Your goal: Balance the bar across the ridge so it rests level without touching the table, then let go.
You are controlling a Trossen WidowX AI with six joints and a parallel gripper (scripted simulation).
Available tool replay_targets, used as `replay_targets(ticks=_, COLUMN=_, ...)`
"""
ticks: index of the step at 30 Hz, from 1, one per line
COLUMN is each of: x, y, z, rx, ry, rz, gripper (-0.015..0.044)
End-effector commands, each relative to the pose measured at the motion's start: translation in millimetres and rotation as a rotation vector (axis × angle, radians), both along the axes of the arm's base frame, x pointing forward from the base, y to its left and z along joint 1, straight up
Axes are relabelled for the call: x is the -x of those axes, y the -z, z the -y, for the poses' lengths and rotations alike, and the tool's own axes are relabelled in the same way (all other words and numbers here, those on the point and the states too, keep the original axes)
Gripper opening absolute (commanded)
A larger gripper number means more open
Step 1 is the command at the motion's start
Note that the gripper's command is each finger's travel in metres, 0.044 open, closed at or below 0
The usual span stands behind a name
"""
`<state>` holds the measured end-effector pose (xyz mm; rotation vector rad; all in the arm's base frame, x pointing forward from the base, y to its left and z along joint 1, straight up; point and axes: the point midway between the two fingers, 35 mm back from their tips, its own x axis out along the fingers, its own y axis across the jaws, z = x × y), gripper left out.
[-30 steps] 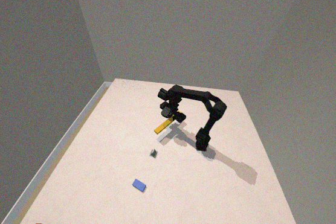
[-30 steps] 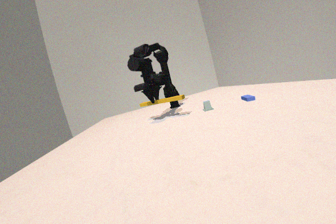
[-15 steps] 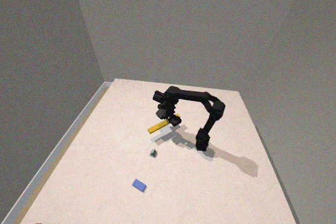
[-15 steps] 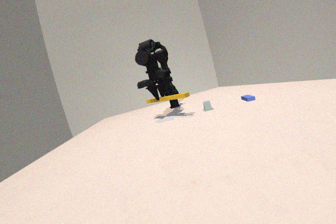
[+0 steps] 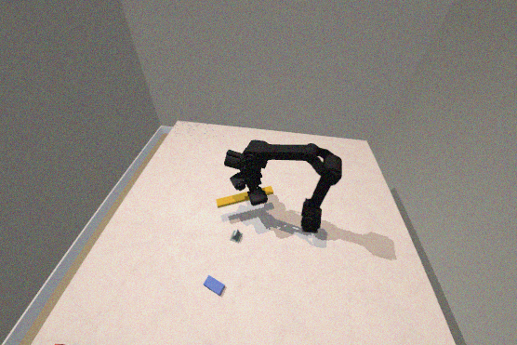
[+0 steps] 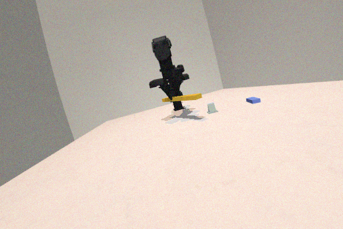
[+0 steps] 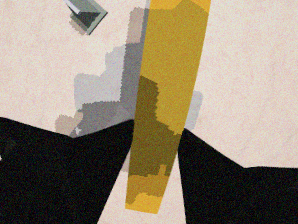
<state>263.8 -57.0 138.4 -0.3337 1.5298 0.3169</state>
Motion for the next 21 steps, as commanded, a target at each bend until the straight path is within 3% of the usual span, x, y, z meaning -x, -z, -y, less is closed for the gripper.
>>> replay_targets(ticks=1, x=-6, y=-3, z=-13, rx=-0.004, ry=0.064, rz=0.008, gripper=0.0000)
replay_targets(ticks=21, x=-19, y=-4, z=-87, rx=-0.019, ry=0.415, rz=0.010, gripper=0.0000)
